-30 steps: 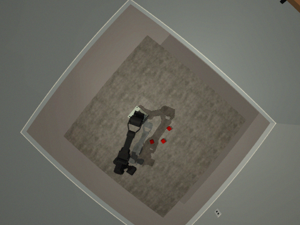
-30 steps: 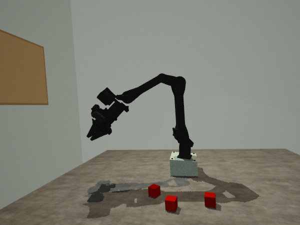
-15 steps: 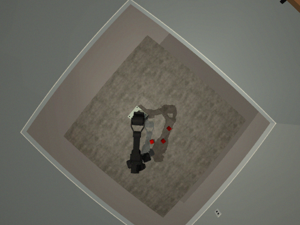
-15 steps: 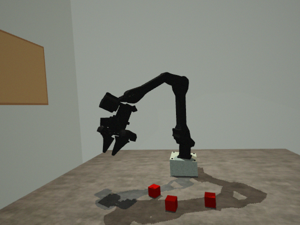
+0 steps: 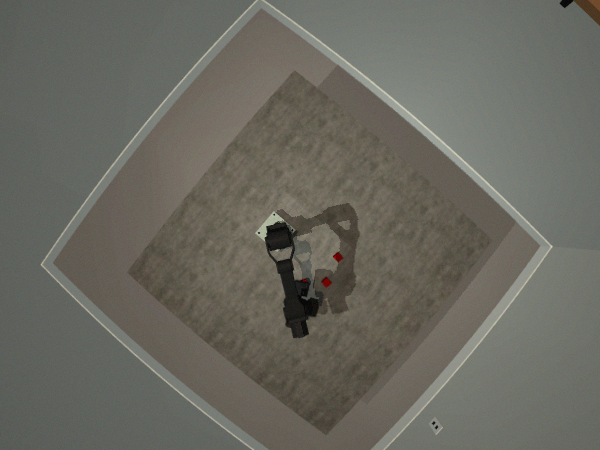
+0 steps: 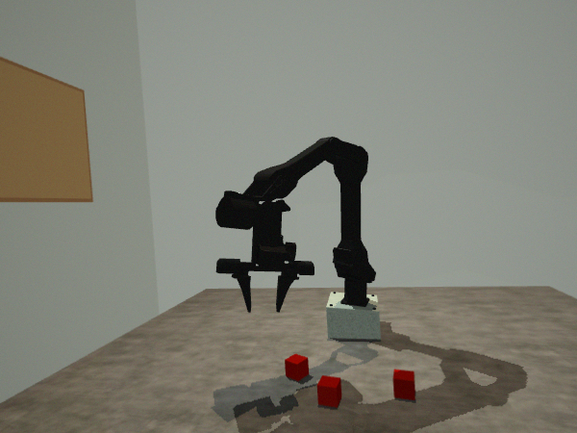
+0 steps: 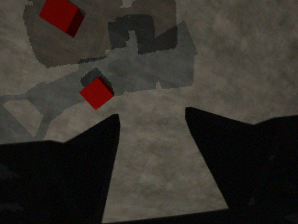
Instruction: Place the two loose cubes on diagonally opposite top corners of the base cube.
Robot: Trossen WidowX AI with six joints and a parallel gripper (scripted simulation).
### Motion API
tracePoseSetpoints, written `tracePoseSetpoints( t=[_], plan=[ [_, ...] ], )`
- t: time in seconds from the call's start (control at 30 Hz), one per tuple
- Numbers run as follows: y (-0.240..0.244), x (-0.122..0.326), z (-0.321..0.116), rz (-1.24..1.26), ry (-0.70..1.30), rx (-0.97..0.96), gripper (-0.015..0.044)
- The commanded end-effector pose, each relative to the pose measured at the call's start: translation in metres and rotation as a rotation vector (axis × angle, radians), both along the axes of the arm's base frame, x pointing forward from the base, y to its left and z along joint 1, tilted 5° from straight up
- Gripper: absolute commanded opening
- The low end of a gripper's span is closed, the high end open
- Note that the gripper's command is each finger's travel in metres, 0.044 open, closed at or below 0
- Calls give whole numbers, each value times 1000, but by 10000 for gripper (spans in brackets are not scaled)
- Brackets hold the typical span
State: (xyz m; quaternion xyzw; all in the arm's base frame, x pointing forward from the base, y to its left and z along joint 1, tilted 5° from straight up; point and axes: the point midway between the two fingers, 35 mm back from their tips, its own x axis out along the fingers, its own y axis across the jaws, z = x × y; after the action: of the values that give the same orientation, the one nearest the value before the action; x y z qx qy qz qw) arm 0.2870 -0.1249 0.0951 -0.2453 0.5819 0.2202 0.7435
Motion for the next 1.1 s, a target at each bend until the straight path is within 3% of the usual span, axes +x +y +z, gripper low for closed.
tracePoseSetpoints(
  t=[0.0,0.47,0.7,1.07],
  plan=[
    [49,-24,-4,551,146,-44,265],
    [49,-24,-6,551,146,-44,265],
    [54,-21,-65,551,146,-43,265],
    [55,-21,-81,551,146,-43,265]
  ],
)
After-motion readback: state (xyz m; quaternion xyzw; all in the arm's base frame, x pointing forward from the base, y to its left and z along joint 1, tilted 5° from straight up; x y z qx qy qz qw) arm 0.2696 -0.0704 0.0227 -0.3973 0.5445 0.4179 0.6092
